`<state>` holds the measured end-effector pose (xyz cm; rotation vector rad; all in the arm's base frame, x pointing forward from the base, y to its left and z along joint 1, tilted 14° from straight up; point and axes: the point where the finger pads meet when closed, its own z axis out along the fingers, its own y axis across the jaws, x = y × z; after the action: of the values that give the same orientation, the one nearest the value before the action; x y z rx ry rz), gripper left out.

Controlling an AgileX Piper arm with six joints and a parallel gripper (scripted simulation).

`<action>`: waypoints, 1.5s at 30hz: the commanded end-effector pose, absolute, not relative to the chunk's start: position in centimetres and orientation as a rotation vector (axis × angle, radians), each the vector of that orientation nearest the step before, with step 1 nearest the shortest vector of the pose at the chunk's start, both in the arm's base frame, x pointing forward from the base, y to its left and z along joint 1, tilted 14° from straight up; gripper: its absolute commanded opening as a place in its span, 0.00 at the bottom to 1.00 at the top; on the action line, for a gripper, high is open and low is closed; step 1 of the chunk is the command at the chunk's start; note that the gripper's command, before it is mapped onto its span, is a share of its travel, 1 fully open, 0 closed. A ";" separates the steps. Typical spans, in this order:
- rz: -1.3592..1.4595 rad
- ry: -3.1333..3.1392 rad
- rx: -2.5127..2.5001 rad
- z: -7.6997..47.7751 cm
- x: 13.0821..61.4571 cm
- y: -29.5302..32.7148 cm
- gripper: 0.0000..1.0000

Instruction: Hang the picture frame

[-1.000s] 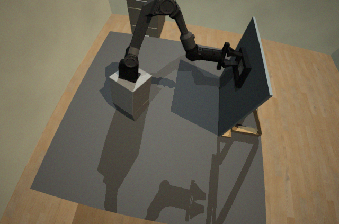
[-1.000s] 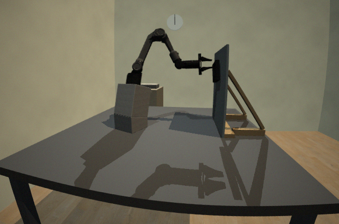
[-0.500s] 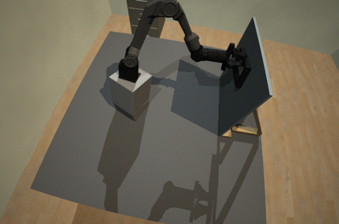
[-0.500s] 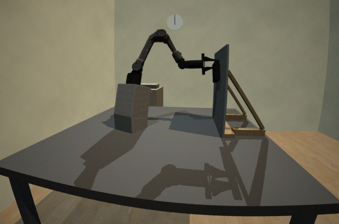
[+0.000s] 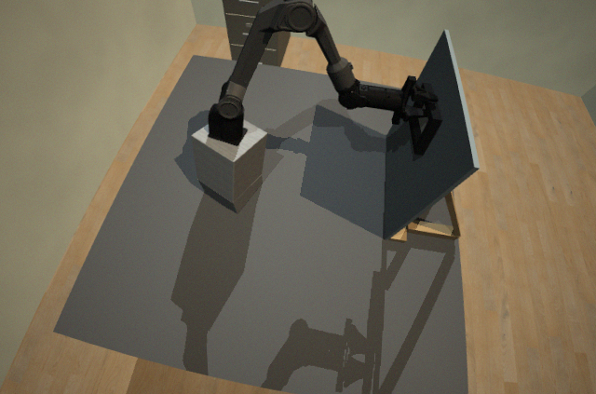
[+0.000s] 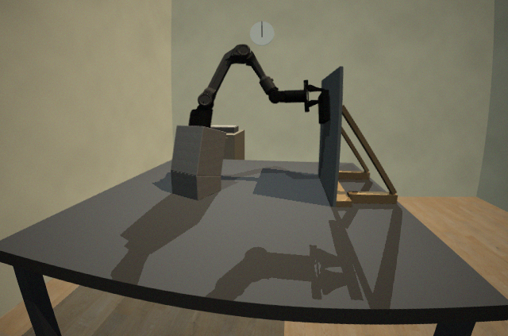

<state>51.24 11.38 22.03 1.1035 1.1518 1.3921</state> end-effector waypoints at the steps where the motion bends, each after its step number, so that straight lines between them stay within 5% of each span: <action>1: 1.391 1.153 1.101 22.1 51.3 11.4 0.63; 35: 1.391 1.153 1.101 22.1 51.3 11.4 0.63; 36: 1.391 1.153 1.101 22.1 51.3 11.4 0.00; 45: 1.391 1.153 1.101 22.1 51.3 11.4 0.00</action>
<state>51.24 11.38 22.02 1.1036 1.1518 1.3921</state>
